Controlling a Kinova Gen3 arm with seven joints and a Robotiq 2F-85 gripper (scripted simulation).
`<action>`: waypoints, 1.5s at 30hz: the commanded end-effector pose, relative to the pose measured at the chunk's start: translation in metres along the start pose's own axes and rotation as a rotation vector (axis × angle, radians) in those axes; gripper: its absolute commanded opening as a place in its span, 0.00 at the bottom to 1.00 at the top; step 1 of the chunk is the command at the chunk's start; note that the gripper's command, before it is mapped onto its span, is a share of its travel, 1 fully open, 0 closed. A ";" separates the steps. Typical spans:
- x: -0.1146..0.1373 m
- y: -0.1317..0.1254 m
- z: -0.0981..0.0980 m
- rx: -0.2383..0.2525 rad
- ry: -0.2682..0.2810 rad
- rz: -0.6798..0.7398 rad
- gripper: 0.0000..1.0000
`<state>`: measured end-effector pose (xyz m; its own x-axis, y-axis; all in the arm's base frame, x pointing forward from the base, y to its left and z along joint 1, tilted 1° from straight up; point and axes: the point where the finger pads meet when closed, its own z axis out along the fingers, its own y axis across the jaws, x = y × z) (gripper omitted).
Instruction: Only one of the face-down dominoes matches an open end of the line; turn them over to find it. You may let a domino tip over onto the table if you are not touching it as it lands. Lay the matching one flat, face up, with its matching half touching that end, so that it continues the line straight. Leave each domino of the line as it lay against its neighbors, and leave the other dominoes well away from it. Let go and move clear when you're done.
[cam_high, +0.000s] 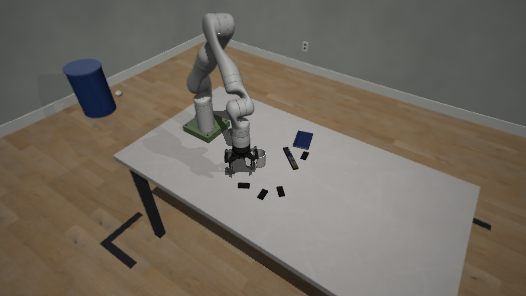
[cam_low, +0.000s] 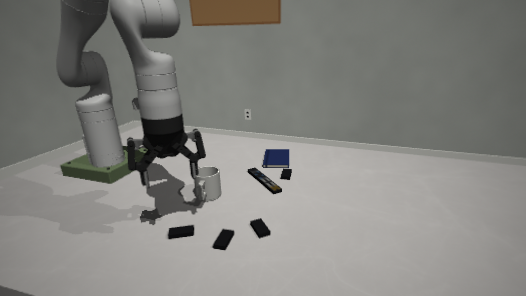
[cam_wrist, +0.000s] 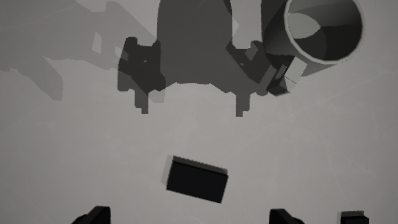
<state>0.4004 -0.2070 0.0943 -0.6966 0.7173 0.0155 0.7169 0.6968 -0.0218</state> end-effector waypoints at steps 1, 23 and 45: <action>0.000 -0.002 0.002 -0.002 0.002 -0.101 1.00; 0.002 -0.009 0.022 -0.002 0.001 -0.952 1.00; 0.001 -0.008 0.028 -0.006 -0.017 -1.331 1.00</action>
<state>0.3926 -0.2117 0.0661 -0.8686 -0.4954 0.0118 -0.4954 0.8686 0.0057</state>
